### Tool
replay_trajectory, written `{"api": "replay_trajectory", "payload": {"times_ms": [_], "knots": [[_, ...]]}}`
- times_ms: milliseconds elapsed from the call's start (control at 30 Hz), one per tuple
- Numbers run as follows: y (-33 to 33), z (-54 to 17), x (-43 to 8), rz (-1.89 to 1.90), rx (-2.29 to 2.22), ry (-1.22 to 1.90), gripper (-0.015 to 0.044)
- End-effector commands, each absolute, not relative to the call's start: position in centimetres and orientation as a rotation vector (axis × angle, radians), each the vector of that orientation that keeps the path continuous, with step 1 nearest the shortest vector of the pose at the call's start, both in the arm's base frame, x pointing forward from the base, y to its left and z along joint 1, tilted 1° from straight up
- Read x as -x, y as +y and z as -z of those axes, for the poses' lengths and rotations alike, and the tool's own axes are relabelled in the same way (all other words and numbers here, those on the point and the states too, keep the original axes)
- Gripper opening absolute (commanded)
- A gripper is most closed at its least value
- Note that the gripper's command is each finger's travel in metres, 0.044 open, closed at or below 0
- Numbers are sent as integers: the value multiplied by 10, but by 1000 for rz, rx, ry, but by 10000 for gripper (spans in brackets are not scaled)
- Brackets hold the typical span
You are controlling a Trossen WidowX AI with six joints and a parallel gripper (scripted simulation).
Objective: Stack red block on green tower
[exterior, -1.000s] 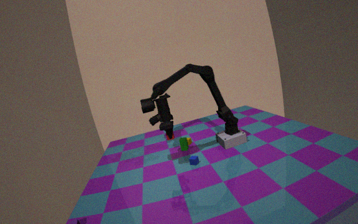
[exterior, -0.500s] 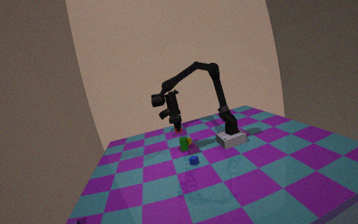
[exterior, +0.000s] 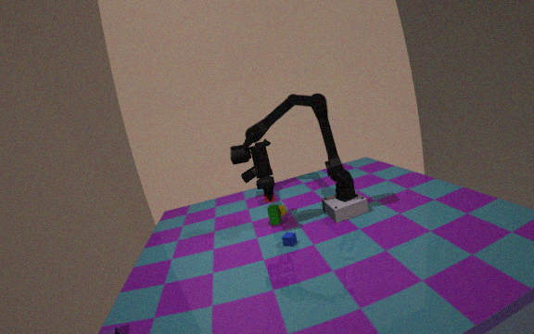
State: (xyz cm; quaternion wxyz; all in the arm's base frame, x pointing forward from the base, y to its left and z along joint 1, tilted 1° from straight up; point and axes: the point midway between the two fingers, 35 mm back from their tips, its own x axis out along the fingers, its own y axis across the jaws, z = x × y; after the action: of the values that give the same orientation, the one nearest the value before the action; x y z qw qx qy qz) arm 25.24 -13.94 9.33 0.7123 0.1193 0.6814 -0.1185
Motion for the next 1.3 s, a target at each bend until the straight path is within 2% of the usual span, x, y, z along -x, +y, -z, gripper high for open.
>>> {"api": "replay_trajectory", "payload": {"times_ms": [0,1067,1267], "knots": [[-139,-82,-252,258,-264,1514,0],[-138,-71,-252,258,-264,1514,0],[-138,-67,-252,260,-264,1515,157]]}}
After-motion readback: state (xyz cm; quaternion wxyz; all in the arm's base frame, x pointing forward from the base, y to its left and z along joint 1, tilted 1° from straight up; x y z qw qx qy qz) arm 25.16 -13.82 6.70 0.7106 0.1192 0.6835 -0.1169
